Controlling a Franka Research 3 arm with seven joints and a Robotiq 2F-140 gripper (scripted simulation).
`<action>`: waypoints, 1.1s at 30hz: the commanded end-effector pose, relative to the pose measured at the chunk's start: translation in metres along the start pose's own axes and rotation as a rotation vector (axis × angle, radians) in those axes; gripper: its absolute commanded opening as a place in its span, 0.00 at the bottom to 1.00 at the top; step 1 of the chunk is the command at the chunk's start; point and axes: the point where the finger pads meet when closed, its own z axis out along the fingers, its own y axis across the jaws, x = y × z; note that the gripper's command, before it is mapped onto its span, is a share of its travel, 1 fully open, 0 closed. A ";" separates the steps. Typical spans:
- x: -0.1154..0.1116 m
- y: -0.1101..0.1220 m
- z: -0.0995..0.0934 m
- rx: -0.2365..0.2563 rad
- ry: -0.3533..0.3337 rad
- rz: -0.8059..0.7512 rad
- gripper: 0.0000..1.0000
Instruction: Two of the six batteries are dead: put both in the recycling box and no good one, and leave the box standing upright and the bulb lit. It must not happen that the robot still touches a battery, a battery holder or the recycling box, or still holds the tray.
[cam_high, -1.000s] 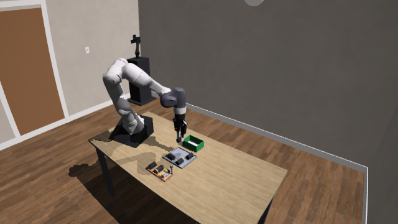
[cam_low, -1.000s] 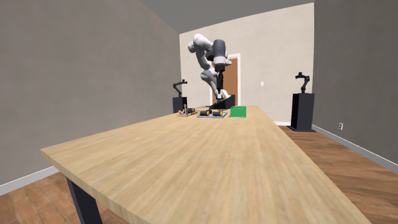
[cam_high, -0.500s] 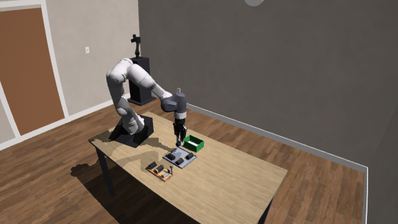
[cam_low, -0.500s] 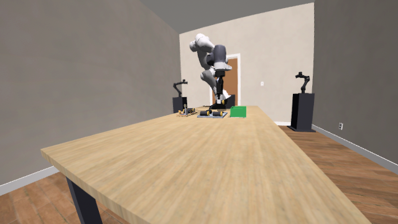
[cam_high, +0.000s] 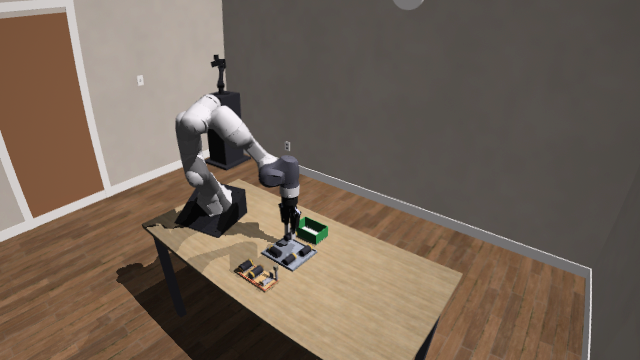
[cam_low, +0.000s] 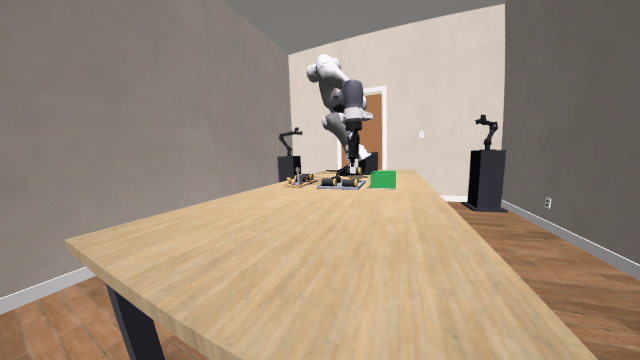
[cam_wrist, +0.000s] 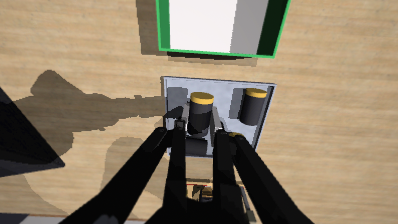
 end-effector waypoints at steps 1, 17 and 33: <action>0.004 0.003 -0.002 -0.008 0.011 -0.005 0.16; 0.004 0.003 -0.002 -0.008 0.011 -0.005 0.16; 0.004 0.003 -0.002 -0.008 0.011 -0.053 0.16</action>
